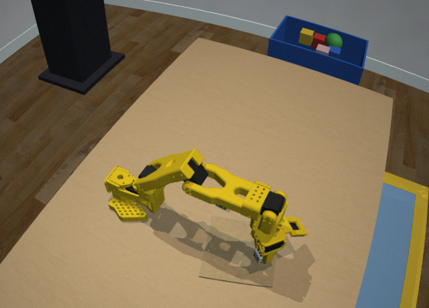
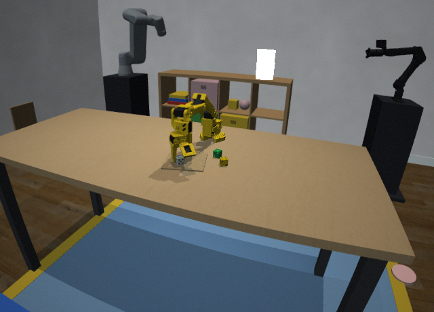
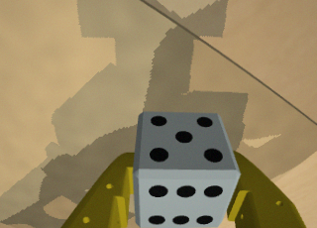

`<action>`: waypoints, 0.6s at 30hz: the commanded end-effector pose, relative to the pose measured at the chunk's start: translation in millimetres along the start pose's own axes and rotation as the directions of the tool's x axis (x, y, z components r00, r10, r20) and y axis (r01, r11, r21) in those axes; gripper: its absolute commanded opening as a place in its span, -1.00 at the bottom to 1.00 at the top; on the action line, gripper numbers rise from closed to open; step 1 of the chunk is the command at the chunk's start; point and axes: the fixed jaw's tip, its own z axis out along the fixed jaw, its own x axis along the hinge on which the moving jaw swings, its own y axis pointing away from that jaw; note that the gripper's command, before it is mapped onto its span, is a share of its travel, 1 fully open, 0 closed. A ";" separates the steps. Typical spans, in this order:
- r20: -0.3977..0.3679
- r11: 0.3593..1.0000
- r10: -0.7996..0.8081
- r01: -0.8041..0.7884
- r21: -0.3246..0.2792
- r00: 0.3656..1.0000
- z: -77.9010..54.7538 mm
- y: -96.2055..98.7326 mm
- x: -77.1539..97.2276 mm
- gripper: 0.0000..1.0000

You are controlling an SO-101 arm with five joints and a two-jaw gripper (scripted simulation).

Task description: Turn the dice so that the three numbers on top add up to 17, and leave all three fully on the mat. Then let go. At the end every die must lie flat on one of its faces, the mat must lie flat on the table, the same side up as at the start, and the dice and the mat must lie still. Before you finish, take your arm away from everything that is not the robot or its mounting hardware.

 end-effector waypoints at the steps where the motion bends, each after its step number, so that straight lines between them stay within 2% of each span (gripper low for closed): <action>1: 0.029 0.999 -0.021 0.020 0.031 0.999 -7.8 -1.1 -5.1 -1.00; 18: 0.029 0.999 -0.021 0.020 0.031 0.999 -3.7 -1.3 -5.2 -0.98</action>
